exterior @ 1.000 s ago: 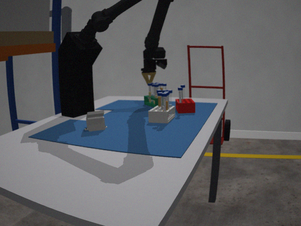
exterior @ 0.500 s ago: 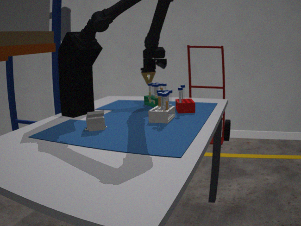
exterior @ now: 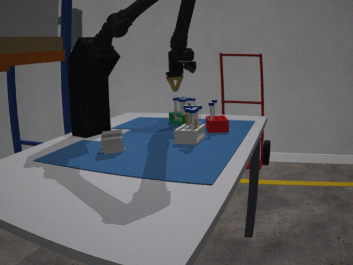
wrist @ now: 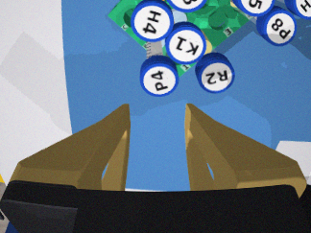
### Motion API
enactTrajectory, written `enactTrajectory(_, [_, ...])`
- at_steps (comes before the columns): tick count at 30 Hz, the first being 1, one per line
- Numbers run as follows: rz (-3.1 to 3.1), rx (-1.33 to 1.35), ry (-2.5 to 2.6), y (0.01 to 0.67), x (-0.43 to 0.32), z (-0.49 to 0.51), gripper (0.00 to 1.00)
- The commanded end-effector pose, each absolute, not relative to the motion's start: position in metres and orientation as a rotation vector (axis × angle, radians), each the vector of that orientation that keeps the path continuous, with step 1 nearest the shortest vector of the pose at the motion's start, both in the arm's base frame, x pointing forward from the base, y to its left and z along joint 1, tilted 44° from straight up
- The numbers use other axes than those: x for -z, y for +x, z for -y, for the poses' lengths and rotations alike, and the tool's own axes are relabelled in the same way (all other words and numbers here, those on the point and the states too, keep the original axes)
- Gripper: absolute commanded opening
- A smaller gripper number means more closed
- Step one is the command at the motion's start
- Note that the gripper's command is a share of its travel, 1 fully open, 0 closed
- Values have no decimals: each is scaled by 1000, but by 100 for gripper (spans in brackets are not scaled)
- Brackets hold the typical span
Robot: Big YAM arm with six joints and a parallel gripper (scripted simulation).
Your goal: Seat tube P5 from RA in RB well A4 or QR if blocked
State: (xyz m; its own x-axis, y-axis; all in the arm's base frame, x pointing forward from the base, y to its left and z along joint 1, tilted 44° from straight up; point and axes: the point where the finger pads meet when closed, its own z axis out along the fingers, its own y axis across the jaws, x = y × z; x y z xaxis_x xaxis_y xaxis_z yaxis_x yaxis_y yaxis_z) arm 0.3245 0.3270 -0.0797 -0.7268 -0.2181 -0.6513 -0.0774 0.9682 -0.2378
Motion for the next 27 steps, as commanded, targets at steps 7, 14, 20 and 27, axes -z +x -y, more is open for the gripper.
enactTrajectory(7, [-2371,219,-200,304,59,-337,30])
enactTrajectory(14, [-2366,202,-194,297,42,-347,30])
enactTrajectory(20, [-2361,283,-335,319,31,-317,30])
enactTrajectory(27, [-2334,363,-534,335,13,-297,30])
